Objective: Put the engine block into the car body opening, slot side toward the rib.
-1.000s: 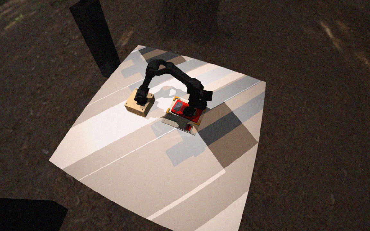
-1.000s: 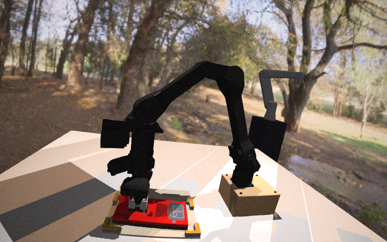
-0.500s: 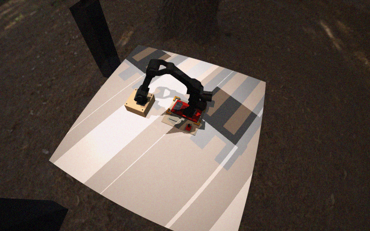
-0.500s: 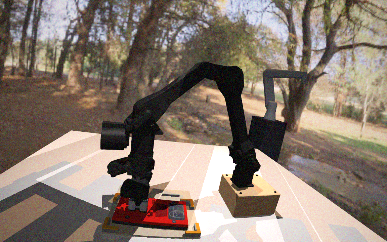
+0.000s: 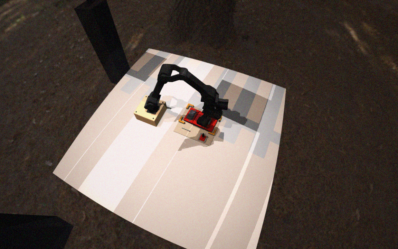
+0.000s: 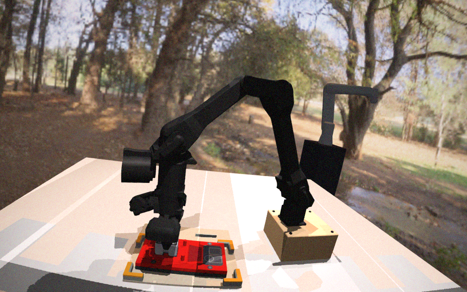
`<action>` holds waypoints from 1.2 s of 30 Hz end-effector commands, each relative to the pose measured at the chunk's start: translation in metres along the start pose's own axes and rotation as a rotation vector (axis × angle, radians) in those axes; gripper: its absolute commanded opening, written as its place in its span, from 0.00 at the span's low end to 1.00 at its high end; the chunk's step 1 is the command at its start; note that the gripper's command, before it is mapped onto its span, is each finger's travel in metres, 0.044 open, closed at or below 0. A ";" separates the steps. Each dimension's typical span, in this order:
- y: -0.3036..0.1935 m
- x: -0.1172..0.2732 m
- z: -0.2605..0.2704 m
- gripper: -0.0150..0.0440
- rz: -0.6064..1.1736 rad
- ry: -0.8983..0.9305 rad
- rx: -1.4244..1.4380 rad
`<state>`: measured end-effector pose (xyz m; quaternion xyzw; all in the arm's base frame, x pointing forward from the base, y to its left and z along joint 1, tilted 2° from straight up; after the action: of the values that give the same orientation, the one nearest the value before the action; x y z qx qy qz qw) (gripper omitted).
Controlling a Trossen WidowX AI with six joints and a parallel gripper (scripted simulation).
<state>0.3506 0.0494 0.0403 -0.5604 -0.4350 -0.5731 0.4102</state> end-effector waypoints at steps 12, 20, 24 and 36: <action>0.000 -0.002 0.000 0.74 0.000 0.000 0.000; 0.000 -0.002 0.000 1.00 0.000 0.000 0.000; 0.000 -0.002 0.000 1.00 0.000 0.000 0.000; 0.000 0.012 0.000 0.87 -0.004 -0.003 0.003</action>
<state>0.3498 0.0503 0.0514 -0.5594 -0.4357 -0.5729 0.4110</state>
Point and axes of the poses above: the point midway between the two fingers, 35 mm back from their tips, its own x axis back along the fingers, its own z axis across the jaws, y = z × x, the point moved 3 cm from there along x, back along the fingers, and after that the axes turned 7 degrees about -x, right-handed, at the moved point
